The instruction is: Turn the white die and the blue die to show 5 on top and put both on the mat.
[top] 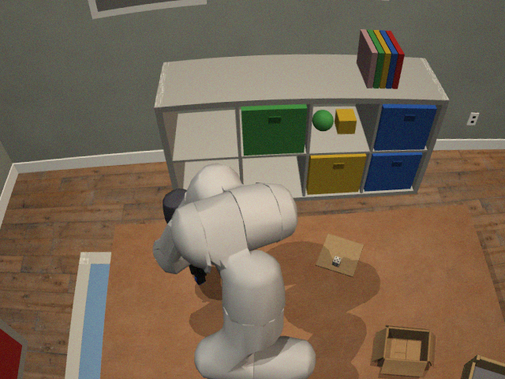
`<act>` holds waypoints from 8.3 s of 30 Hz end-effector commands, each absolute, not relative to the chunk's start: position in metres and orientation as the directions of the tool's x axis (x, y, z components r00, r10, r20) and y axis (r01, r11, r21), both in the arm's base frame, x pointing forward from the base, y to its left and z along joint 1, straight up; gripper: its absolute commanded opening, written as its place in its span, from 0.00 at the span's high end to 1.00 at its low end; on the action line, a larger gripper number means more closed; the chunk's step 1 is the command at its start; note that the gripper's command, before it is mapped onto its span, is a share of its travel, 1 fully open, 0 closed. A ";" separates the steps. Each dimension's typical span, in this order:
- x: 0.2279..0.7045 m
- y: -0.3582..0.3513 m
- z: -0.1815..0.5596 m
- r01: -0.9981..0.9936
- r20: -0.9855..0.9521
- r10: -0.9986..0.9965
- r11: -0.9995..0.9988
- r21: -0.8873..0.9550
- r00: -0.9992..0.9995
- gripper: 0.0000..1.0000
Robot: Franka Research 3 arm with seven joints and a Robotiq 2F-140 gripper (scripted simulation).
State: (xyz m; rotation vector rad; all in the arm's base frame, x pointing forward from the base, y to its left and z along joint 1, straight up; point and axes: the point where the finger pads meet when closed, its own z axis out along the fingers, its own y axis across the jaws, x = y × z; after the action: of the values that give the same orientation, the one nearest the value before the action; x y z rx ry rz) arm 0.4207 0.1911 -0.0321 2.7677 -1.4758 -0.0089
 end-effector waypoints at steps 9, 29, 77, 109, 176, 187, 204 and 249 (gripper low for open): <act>0.424 0.193 -0.039 -0.839 0.000 -0.839 -0.544 -0.003 0.544 0.68; 0.424 0.193 -0.039 -0.839 0.000 -0.839 -0.544 -0.003 0.544 0.68; 0.426 0.194 -0.039 -0.839 0.000 -0.839 -0.544 -0.003 0.544 0.68; 0.425 0.193 -0.039 -0.839 0.000 -0.839 -0.544 -0.003 0.544 0.68; 0.425 0.193 -0.039 -0.839 0.000 -0.839 -0.544 -0.003 0.544 0.68; 0.425 0.193 -0.039 -0.839 0.000 -0.839 -0.544 -0.003 0.544 0.68; 0.425 0.193 -0.039 -0.839 0.000 -0.839 -0.544 -0.003 0.544 0.68; 0.425 0.193 -0.068 -0.839 0.000 -0.839 -0.544 -0.003 0.544 0.68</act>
State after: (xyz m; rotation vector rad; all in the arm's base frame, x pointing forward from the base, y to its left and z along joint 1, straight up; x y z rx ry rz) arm 0.4230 0.1920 -0.0680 2.7634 -1.4916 -0.0009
